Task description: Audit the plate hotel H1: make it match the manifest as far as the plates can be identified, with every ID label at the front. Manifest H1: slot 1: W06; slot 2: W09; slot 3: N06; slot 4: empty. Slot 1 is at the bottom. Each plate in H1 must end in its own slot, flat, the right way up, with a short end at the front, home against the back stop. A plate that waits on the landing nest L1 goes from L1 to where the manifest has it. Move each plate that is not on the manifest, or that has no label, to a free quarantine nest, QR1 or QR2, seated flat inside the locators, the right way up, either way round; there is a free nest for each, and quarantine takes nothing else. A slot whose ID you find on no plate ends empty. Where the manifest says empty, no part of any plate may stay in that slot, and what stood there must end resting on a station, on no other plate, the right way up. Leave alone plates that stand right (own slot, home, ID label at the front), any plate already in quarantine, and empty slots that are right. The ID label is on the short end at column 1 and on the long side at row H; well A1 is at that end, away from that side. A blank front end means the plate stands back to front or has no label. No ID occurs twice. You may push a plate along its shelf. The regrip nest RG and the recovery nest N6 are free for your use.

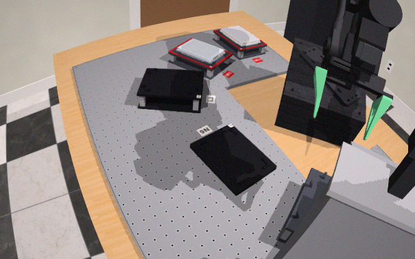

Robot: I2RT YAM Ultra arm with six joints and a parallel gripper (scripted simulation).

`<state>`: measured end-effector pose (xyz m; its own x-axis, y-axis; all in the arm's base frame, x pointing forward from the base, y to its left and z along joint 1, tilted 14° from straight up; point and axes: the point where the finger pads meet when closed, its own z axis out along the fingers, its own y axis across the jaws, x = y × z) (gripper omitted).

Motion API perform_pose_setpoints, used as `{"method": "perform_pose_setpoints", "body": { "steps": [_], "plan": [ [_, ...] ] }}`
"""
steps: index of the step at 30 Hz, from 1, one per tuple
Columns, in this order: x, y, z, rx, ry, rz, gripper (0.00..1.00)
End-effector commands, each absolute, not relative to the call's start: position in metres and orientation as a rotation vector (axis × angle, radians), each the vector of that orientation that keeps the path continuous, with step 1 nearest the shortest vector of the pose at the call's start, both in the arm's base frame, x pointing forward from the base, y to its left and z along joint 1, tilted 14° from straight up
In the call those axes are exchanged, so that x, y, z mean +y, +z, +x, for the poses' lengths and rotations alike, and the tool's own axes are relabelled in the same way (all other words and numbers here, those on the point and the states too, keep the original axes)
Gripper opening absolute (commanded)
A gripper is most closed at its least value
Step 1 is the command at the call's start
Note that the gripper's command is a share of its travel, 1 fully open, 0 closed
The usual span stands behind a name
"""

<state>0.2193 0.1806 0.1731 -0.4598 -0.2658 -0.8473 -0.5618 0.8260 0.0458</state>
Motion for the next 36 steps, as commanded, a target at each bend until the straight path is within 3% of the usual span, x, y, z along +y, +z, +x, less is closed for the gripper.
{"method": "perform_pose_setpoints", "body": {
  "steps": [1, 18, 36],
  "plan": [
    [0.185, 0.185, 0.222, 2.055, 0.379, -0.546, 1.0],
    [0.227, 0.185, 0.193, 2.061, 0.379, -0.546, 1.0],
    [0.222, 0.194, 0.193, 2.043, 0.396, -0.529, 1.0]
  ]
}}
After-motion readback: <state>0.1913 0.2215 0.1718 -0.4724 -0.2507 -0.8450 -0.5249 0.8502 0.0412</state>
